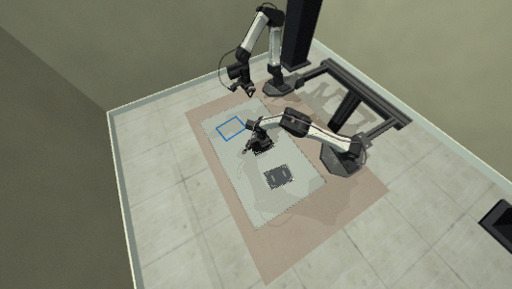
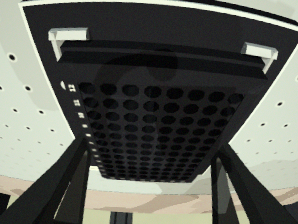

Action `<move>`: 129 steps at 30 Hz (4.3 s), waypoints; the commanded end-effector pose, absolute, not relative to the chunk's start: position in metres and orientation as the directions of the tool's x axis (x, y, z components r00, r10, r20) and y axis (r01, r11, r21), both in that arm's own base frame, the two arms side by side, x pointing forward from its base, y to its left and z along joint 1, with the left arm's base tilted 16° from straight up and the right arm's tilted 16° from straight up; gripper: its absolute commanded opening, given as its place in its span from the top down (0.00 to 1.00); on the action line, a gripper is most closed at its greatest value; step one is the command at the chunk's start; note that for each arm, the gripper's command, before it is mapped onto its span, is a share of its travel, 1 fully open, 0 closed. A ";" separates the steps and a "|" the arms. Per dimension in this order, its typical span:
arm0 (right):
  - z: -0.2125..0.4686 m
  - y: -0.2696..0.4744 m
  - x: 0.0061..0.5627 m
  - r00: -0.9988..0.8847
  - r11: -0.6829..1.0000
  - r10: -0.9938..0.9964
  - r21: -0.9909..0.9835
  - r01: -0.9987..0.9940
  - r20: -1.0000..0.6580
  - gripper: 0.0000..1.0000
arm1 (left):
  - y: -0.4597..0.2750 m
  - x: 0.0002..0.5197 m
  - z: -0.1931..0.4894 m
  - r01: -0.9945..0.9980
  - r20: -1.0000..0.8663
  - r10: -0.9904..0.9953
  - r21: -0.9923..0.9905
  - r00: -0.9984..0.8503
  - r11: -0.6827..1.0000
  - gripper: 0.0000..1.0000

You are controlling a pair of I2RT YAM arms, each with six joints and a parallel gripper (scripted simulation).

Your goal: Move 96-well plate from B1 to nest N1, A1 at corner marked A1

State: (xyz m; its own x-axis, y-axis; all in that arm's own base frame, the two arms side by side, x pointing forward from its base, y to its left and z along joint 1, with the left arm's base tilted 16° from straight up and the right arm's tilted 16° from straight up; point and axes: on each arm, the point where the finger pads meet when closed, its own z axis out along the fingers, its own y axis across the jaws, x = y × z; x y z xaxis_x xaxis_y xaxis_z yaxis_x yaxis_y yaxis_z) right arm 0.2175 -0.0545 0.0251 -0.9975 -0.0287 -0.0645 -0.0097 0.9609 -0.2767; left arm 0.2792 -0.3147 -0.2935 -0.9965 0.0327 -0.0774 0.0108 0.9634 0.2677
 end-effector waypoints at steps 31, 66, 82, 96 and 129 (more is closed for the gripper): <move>0.035 -0.053 0.229 -0.994 0.964 -0.034 -0.266 -0.005 -0.105 0.00 | -0.338 0.272 -0.231 0.018 -0.082 0.040 0.253 -0.996 0.967 1.00; 0.035 -0.053 0.229 -0.994 0.964 -0.034 -0.266 -0.005 -0.105 0.00 | -0.344 0.270 -0.202 0.018 -0.082 0.040 0.254 -0.996 0.967 1.00; 0.035 -0.053 0.229 -0.994 0.964 -0.034 -0.266 -0.005 -0.105 0.00 | -0.344 0.270 -0.202 0.018 -0.082 0.040 0.254 -0.996 0.967 1.00; 0.035 -0.053 0.229 -0.994 0.964 -0.034 -0.266 -0.005 -0.105 0.00 | -0.344 0.270 -0.202 0.018 -0.082 0.040 0.254 -0.996 0.967 1.00; 0.035 -0.053 0.229 -0.994 0.964 -0.034 -0.266 -0.005 -0.105 0.00 | -0.357 0.277 -0.196 0.015 -0.102 0.039 0.226 -0.994 0.974 1.00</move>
State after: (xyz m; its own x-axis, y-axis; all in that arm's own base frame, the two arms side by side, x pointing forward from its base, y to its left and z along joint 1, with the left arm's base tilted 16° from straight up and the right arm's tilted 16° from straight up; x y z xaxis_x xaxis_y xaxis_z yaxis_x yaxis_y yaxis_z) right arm 0.2175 -0.0545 0.0251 -0.9975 -0.0287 -0.0645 -0.0097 0.9609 -0.2767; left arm 0.2736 -0.3347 -0.2212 -0.9964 0.0337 -0.0784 0.0110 0.9619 0.2731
